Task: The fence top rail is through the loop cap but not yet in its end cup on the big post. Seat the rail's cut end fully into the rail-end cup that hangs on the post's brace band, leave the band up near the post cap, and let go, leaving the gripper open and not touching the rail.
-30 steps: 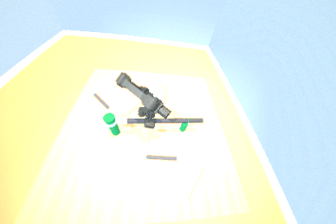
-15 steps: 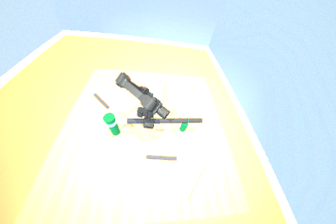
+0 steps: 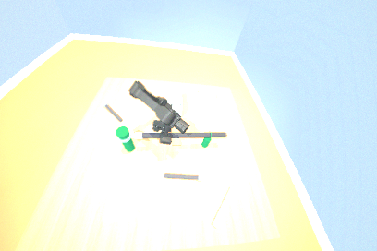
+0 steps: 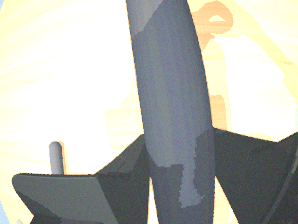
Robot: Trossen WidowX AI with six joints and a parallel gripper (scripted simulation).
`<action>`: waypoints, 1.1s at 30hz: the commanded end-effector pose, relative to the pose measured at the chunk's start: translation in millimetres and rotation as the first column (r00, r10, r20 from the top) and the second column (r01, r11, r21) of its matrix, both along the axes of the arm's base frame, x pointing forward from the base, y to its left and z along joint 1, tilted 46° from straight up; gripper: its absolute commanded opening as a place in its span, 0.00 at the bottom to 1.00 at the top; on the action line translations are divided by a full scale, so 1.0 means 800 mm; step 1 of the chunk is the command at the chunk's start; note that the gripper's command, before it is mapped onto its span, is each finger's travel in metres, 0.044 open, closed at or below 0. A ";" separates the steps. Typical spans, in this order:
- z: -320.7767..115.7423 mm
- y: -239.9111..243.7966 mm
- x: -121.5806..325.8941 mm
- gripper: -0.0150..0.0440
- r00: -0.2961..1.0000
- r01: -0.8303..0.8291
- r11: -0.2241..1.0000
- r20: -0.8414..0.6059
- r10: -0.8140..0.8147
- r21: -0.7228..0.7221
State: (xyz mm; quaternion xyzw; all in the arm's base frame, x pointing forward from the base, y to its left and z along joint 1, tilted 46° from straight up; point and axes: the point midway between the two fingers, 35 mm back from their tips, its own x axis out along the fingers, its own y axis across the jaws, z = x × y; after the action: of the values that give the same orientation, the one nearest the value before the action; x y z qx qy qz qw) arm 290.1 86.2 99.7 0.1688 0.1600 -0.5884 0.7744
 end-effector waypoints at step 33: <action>0.016 -0.013 0.002 0.25 1.000 -0.014 1.000 0.017 0.014 -0.006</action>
State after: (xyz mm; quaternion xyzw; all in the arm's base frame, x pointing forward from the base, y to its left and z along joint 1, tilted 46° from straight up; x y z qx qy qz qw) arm 291.1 77.5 108.2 0.1705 0.1572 -0.5852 0.7770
